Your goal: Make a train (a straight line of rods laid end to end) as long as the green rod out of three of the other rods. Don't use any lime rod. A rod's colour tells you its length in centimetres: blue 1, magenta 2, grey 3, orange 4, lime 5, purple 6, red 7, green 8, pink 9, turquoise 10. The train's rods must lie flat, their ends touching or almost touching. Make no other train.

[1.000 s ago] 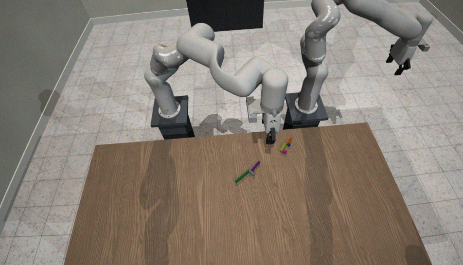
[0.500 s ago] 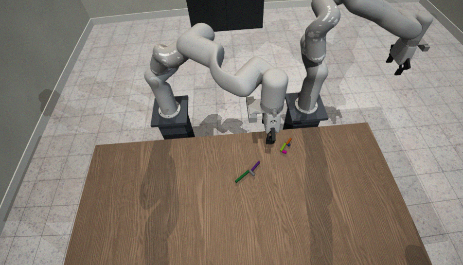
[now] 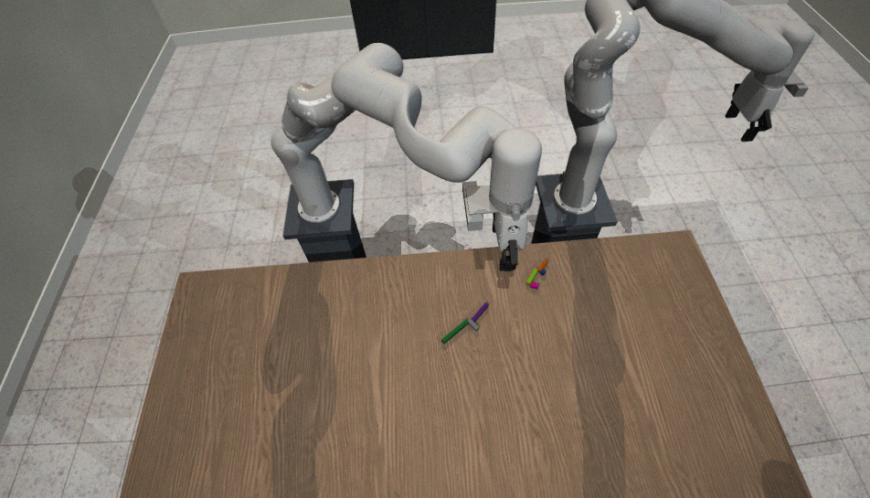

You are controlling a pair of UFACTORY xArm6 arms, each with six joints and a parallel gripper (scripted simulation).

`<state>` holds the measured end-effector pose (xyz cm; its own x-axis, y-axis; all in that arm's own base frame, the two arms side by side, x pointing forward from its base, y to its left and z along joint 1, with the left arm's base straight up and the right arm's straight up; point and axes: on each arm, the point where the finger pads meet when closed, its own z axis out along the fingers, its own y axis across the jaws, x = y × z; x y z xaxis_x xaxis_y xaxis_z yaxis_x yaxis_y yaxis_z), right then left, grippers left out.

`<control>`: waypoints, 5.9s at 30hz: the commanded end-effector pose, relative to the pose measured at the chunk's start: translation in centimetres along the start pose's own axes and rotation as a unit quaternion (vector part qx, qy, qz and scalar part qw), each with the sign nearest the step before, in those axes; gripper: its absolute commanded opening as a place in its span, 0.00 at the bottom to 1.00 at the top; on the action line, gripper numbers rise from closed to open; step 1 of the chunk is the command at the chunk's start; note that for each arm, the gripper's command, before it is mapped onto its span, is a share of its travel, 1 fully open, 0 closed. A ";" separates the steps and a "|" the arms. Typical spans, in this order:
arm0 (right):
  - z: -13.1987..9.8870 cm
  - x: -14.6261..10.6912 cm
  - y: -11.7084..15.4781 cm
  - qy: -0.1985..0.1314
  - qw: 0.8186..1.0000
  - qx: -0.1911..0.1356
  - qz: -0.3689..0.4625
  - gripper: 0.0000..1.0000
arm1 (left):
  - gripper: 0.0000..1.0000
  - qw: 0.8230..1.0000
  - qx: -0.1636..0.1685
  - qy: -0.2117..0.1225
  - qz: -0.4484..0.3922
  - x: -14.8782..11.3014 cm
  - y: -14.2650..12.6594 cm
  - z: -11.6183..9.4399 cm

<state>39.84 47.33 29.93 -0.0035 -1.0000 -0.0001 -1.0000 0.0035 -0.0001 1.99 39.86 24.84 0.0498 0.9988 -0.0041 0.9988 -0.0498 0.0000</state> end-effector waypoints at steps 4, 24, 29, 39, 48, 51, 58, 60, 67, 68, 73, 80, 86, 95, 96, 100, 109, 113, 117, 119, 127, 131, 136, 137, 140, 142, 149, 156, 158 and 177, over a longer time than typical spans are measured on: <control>0.0 -0.3 0.0 -0.002 1.000 0.002 -0.015 1.00 | 1.00 1.000 0.000 0.002 0.000 0.1 0.0 -0.2; 6.8 -6.2 2.0 -0.002 0.934 0.003 -0.357 1.00 | 1.00 1.000 0.000 0.002 0.000 0.1 0.0 -0.2; 8.3 -7.3 2.6 -0.002 0.905 0.003 -0.426 1.00 | 1.00 1.000 0.000 0.002 0.000 0.1 0.0 -0.2; 12.1 -10.1 4.2 -0.001 0.809 0.003 -0.588 1.00 | 1.00 1.000 0.000 0.002 0.000 0.1 0.0 -0.2; 15.4 -12.1 5.8 -0.001 0.710 0.003 -0.704 1.00 | 1.00 1.000 0.000 0.002 0.000 0.1 0.0 -0.2; 16.5 -12.8 6.4 -0.001 0.672 0.003 -0.740 1.00 | 1.00 1.000 0.000 0.002 0.000 0.1 0.0 -0.2; 19.3 -14.3 8.0 0.000 0.569 0.003 -0.822 1.00 | 1.00 1.000 0.000 0.002 0.000 0.1 0.0 -0.2; 20.1 -14.6 8.4 0.000 0.541 0.003 -0.841 1.00 | 1.00 1.000 0.000 0.002 0.000 0.1 0.0 -0.2; 20.8 -15.0 8.8 0.000 0.513 0.003 -0.858 1.00 | 1.00 1.000 0.000 0.002 0.000 0.1 0.0 -0.2; 20.8 -15.0 8.8 0.000 0.512 0.003 -0.859 1.00 | 1.00 1.000 0.000 0.002 0.000 0.1 0.0 -0.2; 20.8 -15.0 8.8 0.000 0.512 0.003 -0.859 0.26 | 1.00 1.000 0.000 0.002 0.000 0.1 0.0 -0.2; 20.8 -15.0 8.8 0.000 0.512 0.003 -0.859 0.26 | 1.00 1.000 0.000 0.002 0.000 0.1 0.0 -0.2; 20.8 -15.0 8.8 0.000 0.512 0.003 -0.859 0.26 | 1.00 1.000 0.000 0.002 0.000 0.1 0.0 -0.2; 21.0 -15.0 8.8 0.000 0.512 0.003 -0.859 0.26 | 1.00 1.000 0.000 0.002 0.000 0.1 0.0 -0.2; 21.0 -15.0 8.8 0.000 0.512 0.003 -0.859 0.26 | 1.00 1.000 0.000 0.002 0.000 0.1 0.0 -0.2; 21.2 -15.0 8.8 0.000 0.512 0.003 -0.859 0.26 | 1.00 1.000 0.000 0.002 0.000 0.1 0.0 -0.2; 22.1 -15.0 8.8 0.000 0.512 0.003 -0.859 0.26 | 1.00 1.000 0.000 0.002 0.000 0.1 0.0 -0.2; 22.6 -15.1 8.8 0.000 0.512 0.003 -0.859 0.26 | 1.00 1.000 0.000 0.002 0.000 0.1 0.0 -0.2; 22.9 -15.1 8.8 0.000 0.512 0.003 -0.859 0.26 | 1.00 1.000 0.000 0.002 0.000 0.1 0.0 -0.2; 23.2 -15.1 8.8 0.000 0.512 0.003 -0.859 0.26 | 1.00 1.000 0.000 0.002 0.000 0.1 0.0 -0.2; 24.5 -15.1 8.7 0.000 0.512 0.003 -0.859 0.26 | 1.00 1.000 0.000 0.002 0.000 0.1 0.0 -0.2; 24.9 -15.2 8.7 0.000 0.512 0.003 -0.859 0.26 | 1.00 1.000 0.000 0.002 0.000 0.1 0.0 -0.2; 25.4 -15.2 8.7 0.000 0.512 0.003 -0.859 0.26 | 1.00 1.000 0.000 0.002 0.000 0.1 0.0 -0.2; 25.5 -15.2 8.7 0.000 0.512 0.003 -0.859 0.26 | 1.00 1.000 0.000 0.002 0.000 0.1 0.0 -0.2; 25.7 -15.2 8.7 0.000 0.512 0.003 -0.859 0.26 | 1.00 1.000 0.000 0.002 0.000 0.1 0.0 -0.2; 25.8 -15.2 8.7 0.000 0.512 0.003 -0.859 0.26 | 1.00 1.000 0.000 0.002 0.000 0.1 0.0 -0.2; 25.9 -15.2 8.7 0.000 0.512 0.003 -0.859 0.26 | 1.00 1.000 0.000 0.002 0.000 0.1 0.0 -0.2; 26.0 -15.2 8.7 0.000 0.512 0.003 -0.859 0.26 | 1.00 1.000 0.000 0.002 0.000 0.1 0.0 -0.2; 26.0 -15.2 8.7 0.000 0.512 0.003 -0.859 0.26 | 1.00 1.000 0.000 0.002 0.000 0.1 0.0 -0.2; 26.3 -15.2 8.7 0.000 0.512 0.003 -0.859 0.26 | 1.00 1.000 0.000 0.002 0.000 0.1 0.0 -0.2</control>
<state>31.13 62.42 3.42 0.8817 0.4719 -0.0001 0.4719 -0.8817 0.0001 1.99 39.86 24.84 0.0498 0.9988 -0.0041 0.9988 -0.0498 0.0000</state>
